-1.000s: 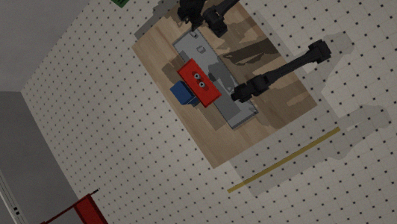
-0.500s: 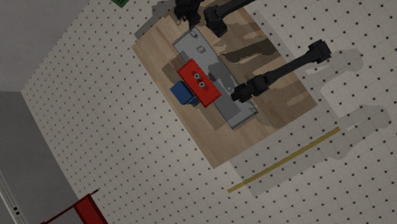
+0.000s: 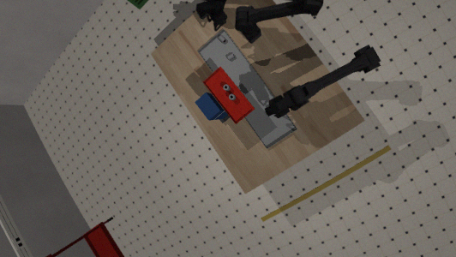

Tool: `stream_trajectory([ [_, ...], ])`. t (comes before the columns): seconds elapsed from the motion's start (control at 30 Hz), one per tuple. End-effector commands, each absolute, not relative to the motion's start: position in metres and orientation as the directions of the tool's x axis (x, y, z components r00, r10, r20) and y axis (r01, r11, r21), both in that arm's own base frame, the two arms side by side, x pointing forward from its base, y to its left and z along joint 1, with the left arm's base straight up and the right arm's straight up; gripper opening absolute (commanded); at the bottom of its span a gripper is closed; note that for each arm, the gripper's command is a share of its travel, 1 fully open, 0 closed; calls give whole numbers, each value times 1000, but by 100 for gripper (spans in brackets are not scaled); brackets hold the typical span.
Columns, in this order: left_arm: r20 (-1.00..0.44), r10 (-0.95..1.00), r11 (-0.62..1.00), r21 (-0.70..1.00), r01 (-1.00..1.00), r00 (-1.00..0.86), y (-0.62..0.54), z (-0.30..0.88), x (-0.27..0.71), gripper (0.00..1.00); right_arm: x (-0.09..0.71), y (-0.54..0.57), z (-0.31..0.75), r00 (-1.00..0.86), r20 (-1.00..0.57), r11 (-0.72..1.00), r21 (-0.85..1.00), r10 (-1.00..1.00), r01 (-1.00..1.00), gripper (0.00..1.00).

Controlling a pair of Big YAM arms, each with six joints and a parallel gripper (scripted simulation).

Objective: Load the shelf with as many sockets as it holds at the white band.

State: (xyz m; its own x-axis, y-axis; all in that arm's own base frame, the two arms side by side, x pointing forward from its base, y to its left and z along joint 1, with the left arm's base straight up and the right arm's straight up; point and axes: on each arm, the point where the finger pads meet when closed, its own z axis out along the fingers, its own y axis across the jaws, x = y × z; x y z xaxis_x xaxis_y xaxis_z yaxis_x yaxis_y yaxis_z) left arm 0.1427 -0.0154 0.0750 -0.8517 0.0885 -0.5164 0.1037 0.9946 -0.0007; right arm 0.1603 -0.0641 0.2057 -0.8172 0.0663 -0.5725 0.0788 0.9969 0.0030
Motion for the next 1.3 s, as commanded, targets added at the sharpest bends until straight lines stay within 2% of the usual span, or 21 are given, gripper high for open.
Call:
stream_trajectory([
  [0.0, -568, 80, 995, -1, 98, -819, -16, 91, 152, 65, 158, -79, 202, -821, -570, 1000, 1, 13, 15, 65],
  [0.83, -573, 83, 995, -1, 102, -815, -15, 136, 139, 65, 158, -92, 206, -807, -591, 1000, -14, -14, -7, 65],
  [0.87, -564, 83, 995, -4, 103, -821, -16, 127, 140, 65, 158, -92, 206, -807, -591, 1000, -14, -14, -7, 65],
  [0.9, -554, 80, 995, -6, 99, -829, -16, 114, 141, 56, 158, -92, 206, -807, -591, 1000, -14, -14, -7, 65],
  [1.1, -470, -62, 997, -65, -35, -880, -13, 70, 148, 56, 147, -91, 189, -805, -585, 996, -66, -93, -67, 65],
  [1.27, -408, -83, 996, -62, -64, -909, -15, 61, 148, 56, 139, -91, 175, -806, -585, 996, -61, -86, -61, 65],
])
